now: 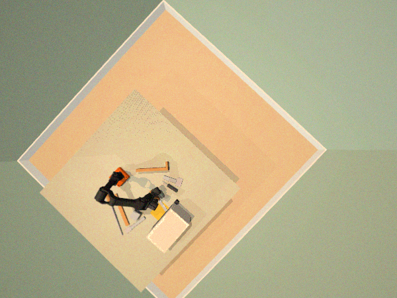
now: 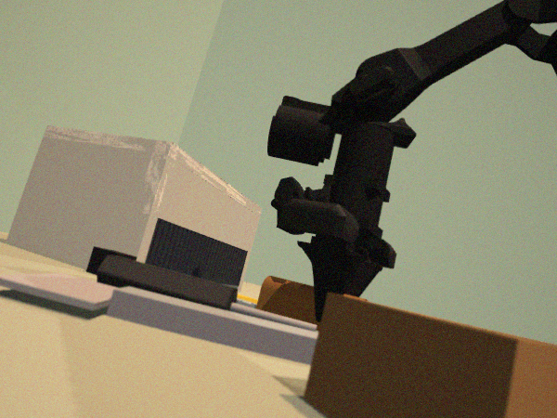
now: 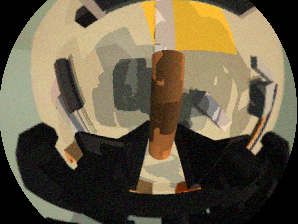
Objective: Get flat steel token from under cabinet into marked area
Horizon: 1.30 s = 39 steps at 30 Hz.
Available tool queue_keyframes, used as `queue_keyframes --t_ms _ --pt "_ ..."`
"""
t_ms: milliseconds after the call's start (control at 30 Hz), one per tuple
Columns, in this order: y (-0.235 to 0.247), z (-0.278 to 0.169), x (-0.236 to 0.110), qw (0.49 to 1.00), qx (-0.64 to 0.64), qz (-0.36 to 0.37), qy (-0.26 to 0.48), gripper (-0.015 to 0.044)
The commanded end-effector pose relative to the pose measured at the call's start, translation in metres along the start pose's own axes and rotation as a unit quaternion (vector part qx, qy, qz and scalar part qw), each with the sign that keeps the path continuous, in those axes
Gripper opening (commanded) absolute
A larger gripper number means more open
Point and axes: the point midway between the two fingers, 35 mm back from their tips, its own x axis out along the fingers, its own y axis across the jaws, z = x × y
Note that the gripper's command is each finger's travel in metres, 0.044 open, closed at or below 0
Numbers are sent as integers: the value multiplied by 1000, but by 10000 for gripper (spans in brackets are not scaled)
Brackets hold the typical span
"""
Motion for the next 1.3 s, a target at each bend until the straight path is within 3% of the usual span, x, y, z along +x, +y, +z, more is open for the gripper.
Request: queue_keyframes --t_ms 0,1267 --pt "0 -6 1 1000 2 -1 1 0" --pt "2 -55 1 1000 2 -1 3 0"
